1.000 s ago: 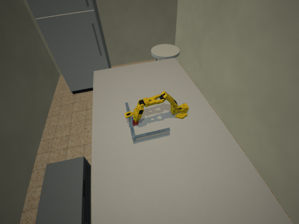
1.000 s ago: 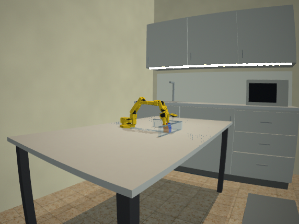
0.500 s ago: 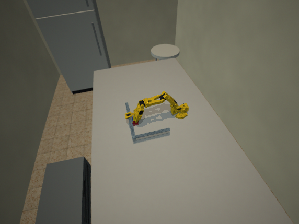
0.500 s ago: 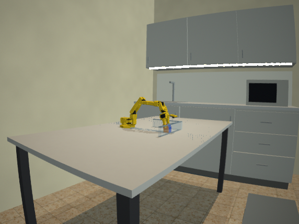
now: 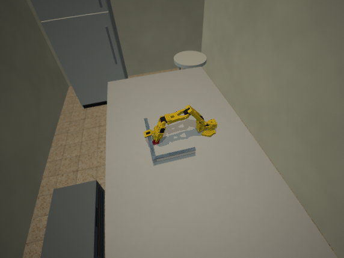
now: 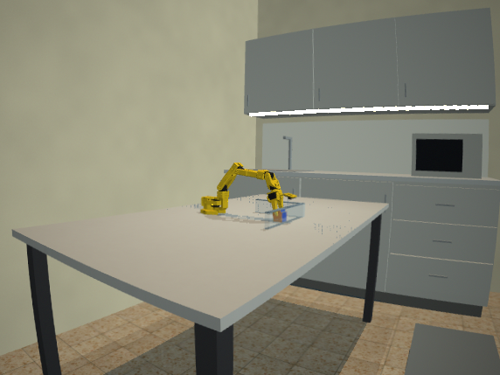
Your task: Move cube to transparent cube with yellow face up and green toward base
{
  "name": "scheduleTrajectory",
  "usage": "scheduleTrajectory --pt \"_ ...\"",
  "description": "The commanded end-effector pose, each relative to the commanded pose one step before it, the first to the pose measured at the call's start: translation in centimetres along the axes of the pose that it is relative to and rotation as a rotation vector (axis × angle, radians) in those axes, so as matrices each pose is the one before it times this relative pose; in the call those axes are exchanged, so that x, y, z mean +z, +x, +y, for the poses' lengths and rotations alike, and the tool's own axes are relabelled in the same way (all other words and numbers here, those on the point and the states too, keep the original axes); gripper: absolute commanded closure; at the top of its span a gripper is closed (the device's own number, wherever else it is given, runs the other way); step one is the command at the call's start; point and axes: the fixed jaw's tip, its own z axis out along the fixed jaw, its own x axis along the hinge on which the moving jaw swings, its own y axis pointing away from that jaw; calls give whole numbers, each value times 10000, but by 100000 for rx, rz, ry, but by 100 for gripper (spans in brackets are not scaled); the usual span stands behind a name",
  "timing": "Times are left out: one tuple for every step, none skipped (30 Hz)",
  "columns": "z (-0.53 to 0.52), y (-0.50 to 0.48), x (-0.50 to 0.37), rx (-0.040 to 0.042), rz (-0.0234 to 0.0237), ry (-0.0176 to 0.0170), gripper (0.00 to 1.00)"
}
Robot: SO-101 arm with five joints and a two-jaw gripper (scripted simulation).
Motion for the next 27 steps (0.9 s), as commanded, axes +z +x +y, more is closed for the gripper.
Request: scheduleTrajectory --pt "26 -12806 -11675 323 -7925 -435 78" --pt "-6 110 282 0 0 0 78" --pt "-3 47 120 0 0 0 78" --pt "0 8 19 0 0 0 78" --pt "0 0 0 0 0 0 78" --pt "0 0 0 0 0 0 78" --pt "0 0 0 0 0 0 78" --pt "0 0 0 0 0 0 78" --pt "0 0 0 0 0 0 78" --pt "0 0 0 0 0 0 78" --pt "0 0 0 0 0 0 78" --pt "0 0 0 0 0 0 77" --pt "0 0 0 0 0 0 77" --pt "0 0 0 0 0 0 77" --pt "0 0 0 0 0 0 76" --pt "0 0 0 0 0 0 76" --pt "0 0 0 0 0 0 76" --pt "0 0 0 0 0 0 76" --pt "0 0 0 0 0 0 76" --pt "0 0 0 0 0 0 76" --pt "0 0 0 0 0 0 76" --pt "0 0 0 0 0 0 76" --pt "0 0 0 0 0 0 76" --pt "0 0 0 0 0 0 76" --pt "0 0 0 0 0 0 76" --pt "0 0 0 0 0 0 76" --pt "0 0 0 0 0 0 75"
